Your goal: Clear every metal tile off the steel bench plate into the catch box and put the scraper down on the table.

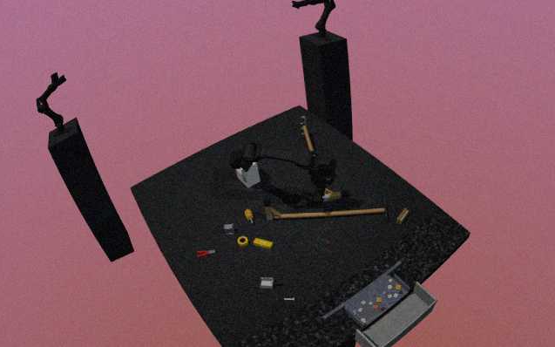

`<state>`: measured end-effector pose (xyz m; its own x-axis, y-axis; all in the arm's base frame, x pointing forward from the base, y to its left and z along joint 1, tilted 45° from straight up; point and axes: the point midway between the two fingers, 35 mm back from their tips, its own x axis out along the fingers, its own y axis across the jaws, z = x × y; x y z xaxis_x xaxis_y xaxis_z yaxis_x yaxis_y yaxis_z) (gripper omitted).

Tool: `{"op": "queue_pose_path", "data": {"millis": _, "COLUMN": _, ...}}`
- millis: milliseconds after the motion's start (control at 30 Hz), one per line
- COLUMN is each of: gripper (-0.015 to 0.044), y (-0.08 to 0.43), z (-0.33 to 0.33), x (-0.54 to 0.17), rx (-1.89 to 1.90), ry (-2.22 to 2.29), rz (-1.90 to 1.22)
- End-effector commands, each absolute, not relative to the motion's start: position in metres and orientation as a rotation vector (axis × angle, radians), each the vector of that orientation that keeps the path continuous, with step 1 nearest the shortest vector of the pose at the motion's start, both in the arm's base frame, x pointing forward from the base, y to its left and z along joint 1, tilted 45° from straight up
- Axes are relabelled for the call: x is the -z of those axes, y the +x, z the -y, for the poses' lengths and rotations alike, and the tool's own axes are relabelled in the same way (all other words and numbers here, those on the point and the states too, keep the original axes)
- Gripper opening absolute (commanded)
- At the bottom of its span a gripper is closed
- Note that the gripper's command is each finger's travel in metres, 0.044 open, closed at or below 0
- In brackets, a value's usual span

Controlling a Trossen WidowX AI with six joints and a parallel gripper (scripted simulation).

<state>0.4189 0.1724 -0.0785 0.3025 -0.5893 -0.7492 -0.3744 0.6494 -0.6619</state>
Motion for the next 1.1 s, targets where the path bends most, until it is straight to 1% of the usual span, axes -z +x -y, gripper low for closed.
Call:
{"op": "queue_pose_path", "data": {"millis": 0, "gripper": 0.0, "y": 0.417, "z": -0.161, "x": 0.09, "rx": 0.175, "ry": -0.934, "rz": -1.32}}
{"op": "queue_pose_path", "data": {"millis": 1067, "gripper": 0.0, "y": 0.417, "z": -0.106, "x": 0.138, "rx": 0.184, "ry": -0.94, "rz": -1.318}}
